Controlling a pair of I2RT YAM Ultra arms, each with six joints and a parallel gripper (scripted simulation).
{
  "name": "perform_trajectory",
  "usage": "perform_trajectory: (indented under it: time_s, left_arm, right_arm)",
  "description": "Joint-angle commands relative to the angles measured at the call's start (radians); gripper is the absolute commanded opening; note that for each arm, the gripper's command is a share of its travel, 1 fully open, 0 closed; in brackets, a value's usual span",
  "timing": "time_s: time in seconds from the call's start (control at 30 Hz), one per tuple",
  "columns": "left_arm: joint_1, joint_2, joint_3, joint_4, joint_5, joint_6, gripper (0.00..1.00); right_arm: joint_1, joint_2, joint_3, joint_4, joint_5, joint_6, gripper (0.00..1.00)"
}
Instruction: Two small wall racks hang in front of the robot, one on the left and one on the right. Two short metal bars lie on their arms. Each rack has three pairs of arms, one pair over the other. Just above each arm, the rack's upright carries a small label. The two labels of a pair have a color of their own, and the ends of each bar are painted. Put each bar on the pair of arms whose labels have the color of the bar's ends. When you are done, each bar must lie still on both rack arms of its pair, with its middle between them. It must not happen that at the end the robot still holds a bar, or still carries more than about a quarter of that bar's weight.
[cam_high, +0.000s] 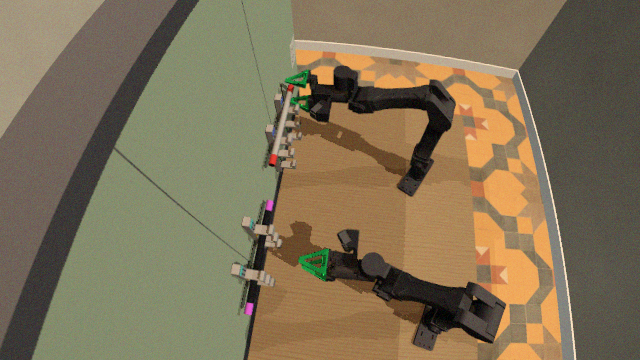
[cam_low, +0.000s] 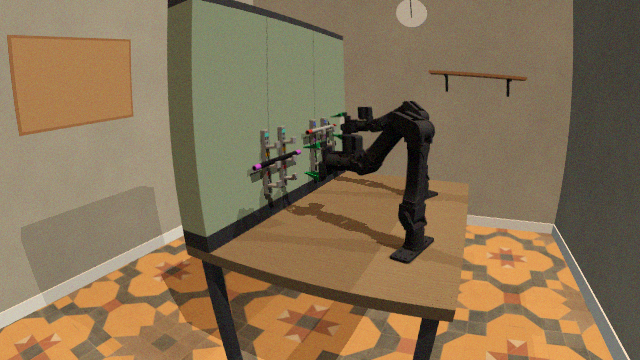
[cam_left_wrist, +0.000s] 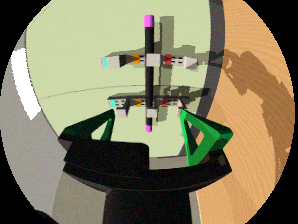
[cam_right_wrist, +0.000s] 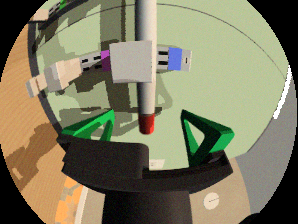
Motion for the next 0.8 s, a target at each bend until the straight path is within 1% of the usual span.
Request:
perform_trajectory:
  time_s: [0.0, 0.03, 0.53, 0.77]
  left_arm:
    - [-0.010, 0.000, -0.003, 0.019, -0.008, 0.000, 1.00]
    - [-0.010, 0.000, -0.003, 0.019, -0.008, 0.000, 1.00]
    - [-0.010, 0.000, -0.003, 0.019, -0.008, 0.000, 1.00]
    - [-0.010, 0.000, -0.003, 0.019, -0.008, 0.000, 1.00]
  right_arm:
    - [0.012, 0.002, 0.029, 0.012, 0.012, 0.007, 1.00]
    - [0.012, 0.002, 0.029, 0.012, 0.012, 0.007, 1.00]
    - [0.012, 0.000, 0.023, 0.015, 0.012, 0.007, 0.00]
    - [0.010, -0.007, 0.017, 0.015, 0.011, 0.007, 0.00]
